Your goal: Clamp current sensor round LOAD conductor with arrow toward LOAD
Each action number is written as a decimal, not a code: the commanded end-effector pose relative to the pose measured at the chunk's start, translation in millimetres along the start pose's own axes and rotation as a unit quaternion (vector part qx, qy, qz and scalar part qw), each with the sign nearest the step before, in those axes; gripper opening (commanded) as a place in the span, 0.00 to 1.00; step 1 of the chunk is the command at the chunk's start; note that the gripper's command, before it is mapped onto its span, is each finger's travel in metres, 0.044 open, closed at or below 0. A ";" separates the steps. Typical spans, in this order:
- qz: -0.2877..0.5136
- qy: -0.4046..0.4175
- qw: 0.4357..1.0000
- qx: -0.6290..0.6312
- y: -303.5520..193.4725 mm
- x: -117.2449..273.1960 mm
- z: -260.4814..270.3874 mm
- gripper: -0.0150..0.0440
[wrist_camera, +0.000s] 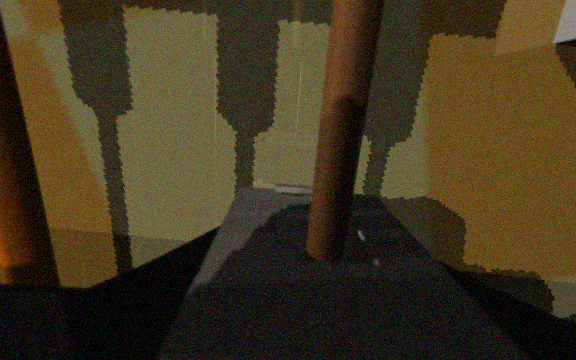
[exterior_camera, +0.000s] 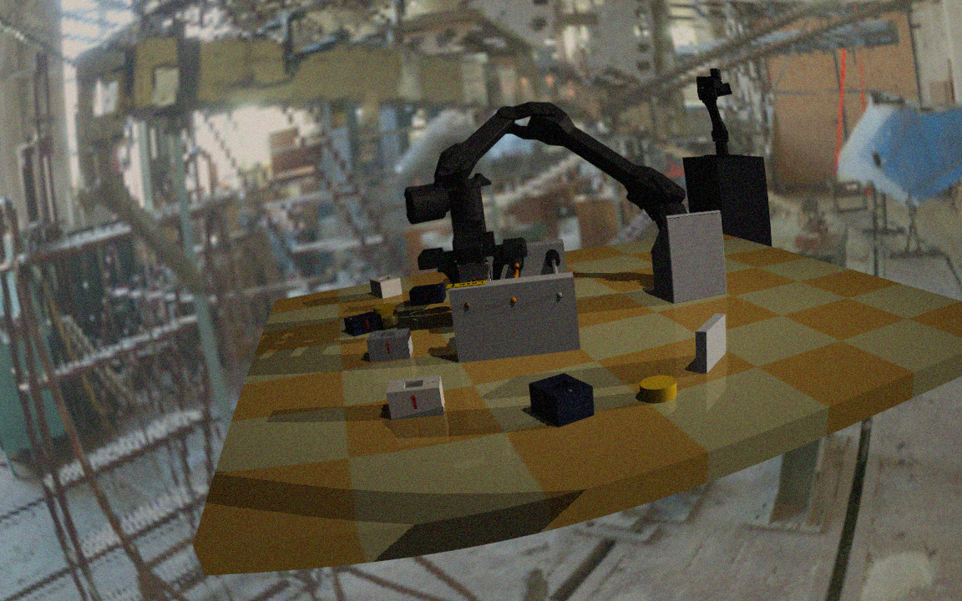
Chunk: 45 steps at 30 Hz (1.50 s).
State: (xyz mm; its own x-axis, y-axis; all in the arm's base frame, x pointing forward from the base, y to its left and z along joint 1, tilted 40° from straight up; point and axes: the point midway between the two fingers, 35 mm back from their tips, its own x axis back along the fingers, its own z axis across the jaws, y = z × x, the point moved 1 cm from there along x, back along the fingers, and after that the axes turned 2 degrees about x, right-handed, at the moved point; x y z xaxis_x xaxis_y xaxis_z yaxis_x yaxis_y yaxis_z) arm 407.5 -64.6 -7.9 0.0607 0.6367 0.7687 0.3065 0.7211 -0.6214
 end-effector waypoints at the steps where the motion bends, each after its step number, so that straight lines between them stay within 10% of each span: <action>1: 0.000 0.000 1.000 -0.001 0.0 -0.3 -0.2 0.25; 26: 0.000 0.000 1.000 0.000 -0.3 -5.5 -0.4 0.25; 36: 0.000 0.000 1.000 -0.001 0.0 -1.2 -0.6 0.70; 45: 0.000 0.000 1.000 -0.001 0.0 -1.2 -0.6 0.72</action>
State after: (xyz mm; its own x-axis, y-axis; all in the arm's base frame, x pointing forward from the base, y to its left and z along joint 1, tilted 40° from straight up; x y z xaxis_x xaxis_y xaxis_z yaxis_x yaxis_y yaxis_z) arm 408.0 -65.5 -8.8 0.0589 0.6364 0.7691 0.3084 0.7212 -0.6203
